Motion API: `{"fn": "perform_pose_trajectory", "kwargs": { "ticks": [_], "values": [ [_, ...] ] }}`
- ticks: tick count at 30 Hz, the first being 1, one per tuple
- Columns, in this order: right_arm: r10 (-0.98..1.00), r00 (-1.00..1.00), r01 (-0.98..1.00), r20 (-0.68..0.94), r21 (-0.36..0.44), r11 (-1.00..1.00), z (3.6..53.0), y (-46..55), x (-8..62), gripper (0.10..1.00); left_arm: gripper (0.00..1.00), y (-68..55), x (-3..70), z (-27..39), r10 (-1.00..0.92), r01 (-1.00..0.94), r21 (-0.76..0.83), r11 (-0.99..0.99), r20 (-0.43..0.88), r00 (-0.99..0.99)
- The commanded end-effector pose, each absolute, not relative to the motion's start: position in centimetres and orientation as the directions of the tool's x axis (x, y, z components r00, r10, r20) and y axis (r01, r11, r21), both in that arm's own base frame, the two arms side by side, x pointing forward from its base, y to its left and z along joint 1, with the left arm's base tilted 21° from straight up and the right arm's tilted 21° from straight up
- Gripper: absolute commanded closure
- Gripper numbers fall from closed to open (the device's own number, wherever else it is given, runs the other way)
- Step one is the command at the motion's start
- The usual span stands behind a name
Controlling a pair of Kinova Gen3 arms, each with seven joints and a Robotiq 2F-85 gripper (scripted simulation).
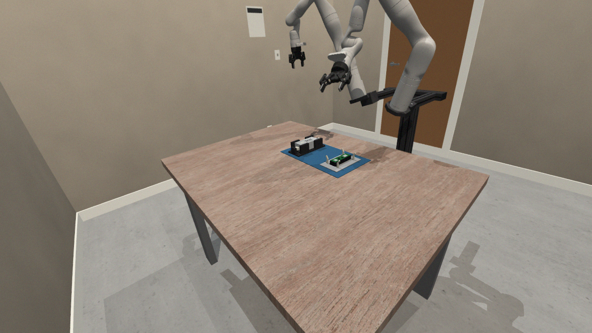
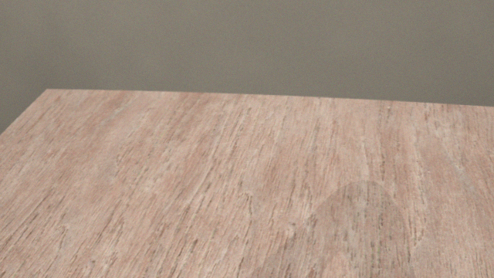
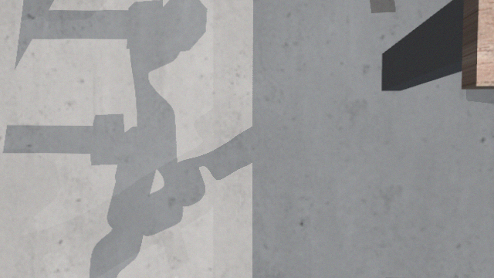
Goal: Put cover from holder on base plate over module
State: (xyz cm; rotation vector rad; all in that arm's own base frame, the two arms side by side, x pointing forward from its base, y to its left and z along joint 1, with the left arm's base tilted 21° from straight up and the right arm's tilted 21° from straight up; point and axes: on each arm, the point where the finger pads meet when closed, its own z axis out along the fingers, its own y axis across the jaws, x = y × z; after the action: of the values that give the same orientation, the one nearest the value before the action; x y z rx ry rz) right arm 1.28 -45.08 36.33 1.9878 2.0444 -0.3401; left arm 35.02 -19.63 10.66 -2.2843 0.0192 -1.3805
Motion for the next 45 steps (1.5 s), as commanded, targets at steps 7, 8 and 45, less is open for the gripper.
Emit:
{"fn": "perform_pose_trajectory", "kwargs": {
  "ticks": [7,8,45],
  "values": [
    [0.936,-0.022,0.999,-0.352,0.019,0.031,36.39,-45.09,1.26,0.100,0.002,-19.60,35.13,10.48,-0.231,0.207,-0.403,-0.891,0.797,0.557],
    [0.936,-0.022,0.999,-0.352,0.019,0.031,36.39,-45.09,1.26,0.100,0.002,-19.60,35.13,10.48,-0.231,0.207,-0.403,-0.891,0.797,0.557],
    [0.936,-0.022,0.999,-0.352,0.019,0.031,36.39,-45.09,1.26,0.100,0.002,-19.62,35.37,10.03,-0.139,0.069,-0.400,-0.914,0.468,0.873]
  ]
}}
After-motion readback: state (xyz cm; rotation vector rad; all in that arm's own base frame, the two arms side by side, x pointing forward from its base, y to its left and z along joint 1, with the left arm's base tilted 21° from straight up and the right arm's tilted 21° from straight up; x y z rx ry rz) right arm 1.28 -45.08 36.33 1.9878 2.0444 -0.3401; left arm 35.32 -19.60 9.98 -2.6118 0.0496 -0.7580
